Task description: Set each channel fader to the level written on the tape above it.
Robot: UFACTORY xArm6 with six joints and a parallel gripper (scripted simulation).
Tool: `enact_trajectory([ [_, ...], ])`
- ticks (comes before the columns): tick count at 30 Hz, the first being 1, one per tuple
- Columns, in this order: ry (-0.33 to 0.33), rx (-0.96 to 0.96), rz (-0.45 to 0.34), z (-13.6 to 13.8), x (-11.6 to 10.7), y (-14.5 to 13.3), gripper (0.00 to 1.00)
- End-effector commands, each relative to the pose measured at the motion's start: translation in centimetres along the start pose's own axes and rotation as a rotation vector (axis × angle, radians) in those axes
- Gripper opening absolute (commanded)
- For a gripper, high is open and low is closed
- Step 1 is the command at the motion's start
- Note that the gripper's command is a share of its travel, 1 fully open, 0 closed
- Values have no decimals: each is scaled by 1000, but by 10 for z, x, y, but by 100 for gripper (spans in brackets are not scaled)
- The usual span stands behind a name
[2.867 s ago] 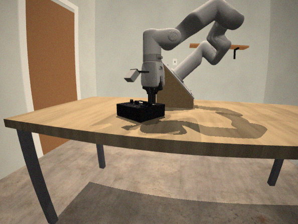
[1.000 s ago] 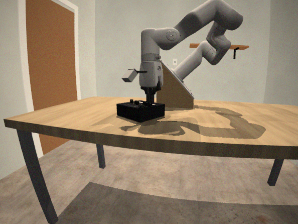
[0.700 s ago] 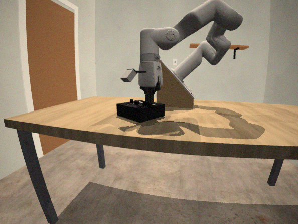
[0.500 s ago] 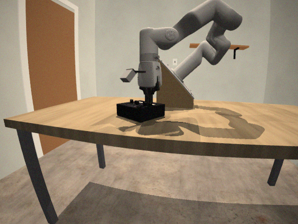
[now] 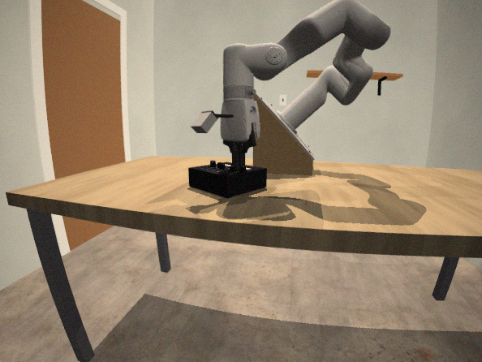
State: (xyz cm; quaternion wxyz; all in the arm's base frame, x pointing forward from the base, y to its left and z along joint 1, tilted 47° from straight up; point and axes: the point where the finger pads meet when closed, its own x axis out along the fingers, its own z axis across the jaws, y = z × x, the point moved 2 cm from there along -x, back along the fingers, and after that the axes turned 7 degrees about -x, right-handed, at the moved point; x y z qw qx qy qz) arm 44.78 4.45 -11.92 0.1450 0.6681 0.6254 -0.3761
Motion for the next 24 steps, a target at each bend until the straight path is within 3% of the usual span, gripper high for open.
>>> enact_trajectory([
  [1,0,-1,4,0,-2,4,0],
  [24,0,-1,4,1,-2,13,0],
])
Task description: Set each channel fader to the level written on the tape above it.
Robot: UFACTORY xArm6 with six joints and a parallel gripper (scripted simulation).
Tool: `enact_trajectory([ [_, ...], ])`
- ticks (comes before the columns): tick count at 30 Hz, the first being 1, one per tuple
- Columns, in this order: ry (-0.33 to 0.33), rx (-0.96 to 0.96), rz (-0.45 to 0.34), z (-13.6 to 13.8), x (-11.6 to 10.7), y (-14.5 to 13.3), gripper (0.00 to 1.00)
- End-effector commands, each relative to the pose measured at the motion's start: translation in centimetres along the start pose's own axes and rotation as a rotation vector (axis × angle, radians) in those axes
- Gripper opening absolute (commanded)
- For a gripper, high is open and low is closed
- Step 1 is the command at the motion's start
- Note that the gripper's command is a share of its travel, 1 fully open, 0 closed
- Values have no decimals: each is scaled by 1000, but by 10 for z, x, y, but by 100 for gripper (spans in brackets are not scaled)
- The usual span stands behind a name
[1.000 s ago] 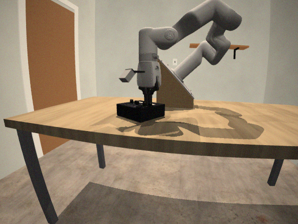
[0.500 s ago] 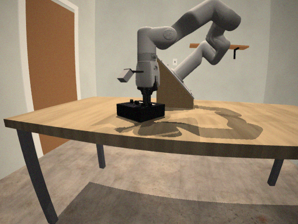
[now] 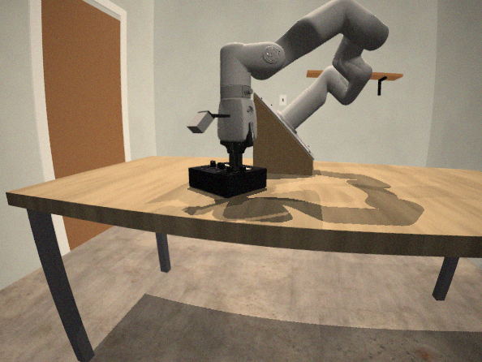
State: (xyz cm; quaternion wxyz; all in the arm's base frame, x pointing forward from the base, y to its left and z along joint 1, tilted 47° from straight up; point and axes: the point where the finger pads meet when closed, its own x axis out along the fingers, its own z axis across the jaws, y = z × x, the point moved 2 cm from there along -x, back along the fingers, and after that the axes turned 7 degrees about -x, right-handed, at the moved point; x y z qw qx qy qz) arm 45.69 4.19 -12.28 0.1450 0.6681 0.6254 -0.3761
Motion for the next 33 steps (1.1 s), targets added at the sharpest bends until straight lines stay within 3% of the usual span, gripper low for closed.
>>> enact_trajectory([
  [1,0,-1,4,0,-2,3,0],
  [33,0,-1,4,0,-2,6,0],
])
